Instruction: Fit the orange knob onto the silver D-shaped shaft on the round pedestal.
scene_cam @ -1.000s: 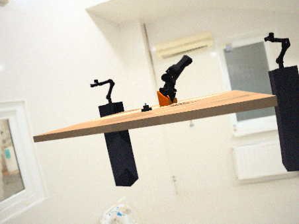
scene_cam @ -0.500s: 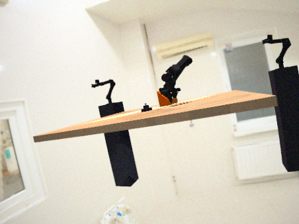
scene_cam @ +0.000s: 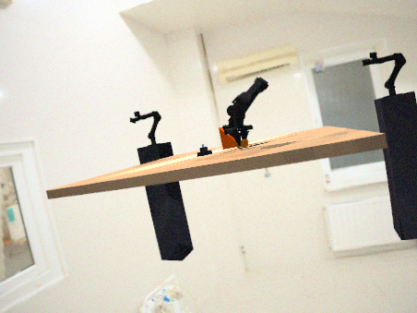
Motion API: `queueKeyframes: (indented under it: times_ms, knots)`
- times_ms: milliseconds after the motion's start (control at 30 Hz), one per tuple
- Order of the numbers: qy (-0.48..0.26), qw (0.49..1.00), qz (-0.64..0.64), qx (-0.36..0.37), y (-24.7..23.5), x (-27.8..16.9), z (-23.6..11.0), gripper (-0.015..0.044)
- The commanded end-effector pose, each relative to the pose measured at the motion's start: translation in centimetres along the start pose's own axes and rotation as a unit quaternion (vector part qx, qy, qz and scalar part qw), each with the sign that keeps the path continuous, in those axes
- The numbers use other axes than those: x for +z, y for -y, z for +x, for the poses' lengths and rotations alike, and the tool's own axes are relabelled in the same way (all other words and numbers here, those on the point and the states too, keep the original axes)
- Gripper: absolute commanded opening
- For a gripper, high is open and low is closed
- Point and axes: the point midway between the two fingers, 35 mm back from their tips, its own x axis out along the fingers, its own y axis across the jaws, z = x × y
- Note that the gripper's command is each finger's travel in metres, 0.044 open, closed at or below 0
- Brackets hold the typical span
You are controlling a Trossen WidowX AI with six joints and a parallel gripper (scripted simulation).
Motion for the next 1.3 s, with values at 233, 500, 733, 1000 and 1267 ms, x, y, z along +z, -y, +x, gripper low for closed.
queueKeyframes:
  times_ms: [233,500,733,1000,1267]
  knots:
    - [0.0,1.0,0.0,0.0,0.0,0.0,-0.1,0.026]
    - [0.0,1.0,0.0,0.0,0.0,0.0,-0.1,0.026]
    - [0.0,1.0,0.0,0.0,0.0,0.0,-0.1,0.026]
    - [0.0,1.0,0.0,0.0,0.0,0.0,-0.1,0.044]
    - [0.002,1.0,0.0,0.002,-0.3,0.0,-2.2,0.044]
